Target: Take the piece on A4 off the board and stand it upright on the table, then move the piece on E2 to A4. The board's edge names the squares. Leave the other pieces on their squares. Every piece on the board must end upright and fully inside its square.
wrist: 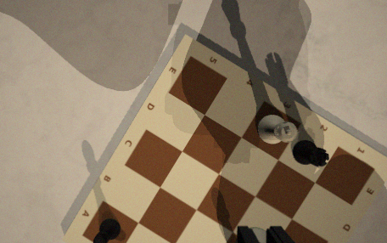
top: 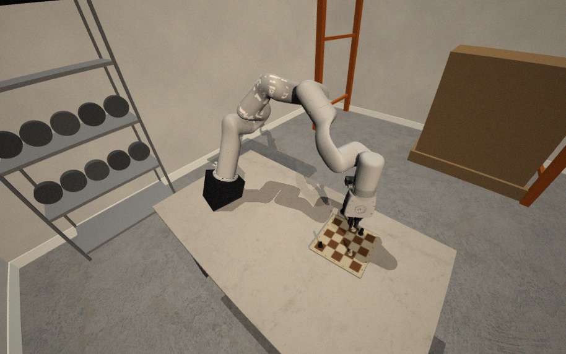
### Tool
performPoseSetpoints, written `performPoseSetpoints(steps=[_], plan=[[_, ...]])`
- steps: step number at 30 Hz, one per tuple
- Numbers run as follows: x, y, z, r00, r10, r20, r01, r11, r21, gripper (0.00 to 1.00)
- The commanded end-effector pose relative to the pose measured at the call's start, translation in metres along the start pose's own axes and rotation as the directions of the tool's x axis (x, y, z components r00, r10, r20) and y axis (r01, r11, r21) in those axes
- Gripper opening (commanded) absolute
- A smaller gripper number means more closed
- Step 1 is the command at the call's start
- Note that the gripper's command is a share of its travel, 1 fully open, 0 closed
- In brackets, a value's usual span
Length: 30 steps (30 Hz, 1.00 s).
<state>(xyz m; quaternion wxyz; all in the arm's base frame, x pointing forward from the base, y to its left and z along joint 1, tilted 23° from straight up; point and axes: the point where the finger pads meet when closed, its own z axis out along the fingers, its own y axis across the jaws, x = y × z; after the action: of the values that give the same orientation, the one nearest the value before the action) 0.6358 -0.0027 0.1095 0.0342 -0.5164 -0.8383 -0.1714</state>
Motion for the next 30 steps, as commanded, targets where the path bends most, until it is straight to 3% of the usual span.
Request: performPoseSetpoints(steps=[1,7,9,10,14,19,24,26,27,30], plan=[[0.008,0.013,-0.003,0.961,-0.276,-0.002,0.276,0.961,-0.017,0.00],[0.020,0.028,-0.003,0.805,-0.594,0.011,0.594,0.804,-0.011,0.00],[0.020,0.028,-0.003,0.805,-0.594,0.011,0.594,0.804,-0.011,0.00],[0.022,0.030,-0.003,0.691,-0.723,0.014,0.723,0.691,-0.008,0.00],[0.031,0.039,-0.003,0.561,-0.828,0.018,0.828,0.561,0.001,0.00],[0.041,0.050,-0.004,0.294,-0.956,0.020,0.956,0.295,0.013,0.00],[0.051,0.060,-0.004,0.003,-1.000,0.017,1.000,0.004,0.026,0.00],[0.051,0.060,-0.004,0.003,-1.000,0.017,1.000,0.004,0.026,0.00],[0.053,0.062,-0.004,-0.167,-0.986,0.013,0.986,-0.166,0.031,0.00],[0.059,0.067,-0.004,-0.279,-0.960,0.009,0.960,-0.278,0.036,0.00]])
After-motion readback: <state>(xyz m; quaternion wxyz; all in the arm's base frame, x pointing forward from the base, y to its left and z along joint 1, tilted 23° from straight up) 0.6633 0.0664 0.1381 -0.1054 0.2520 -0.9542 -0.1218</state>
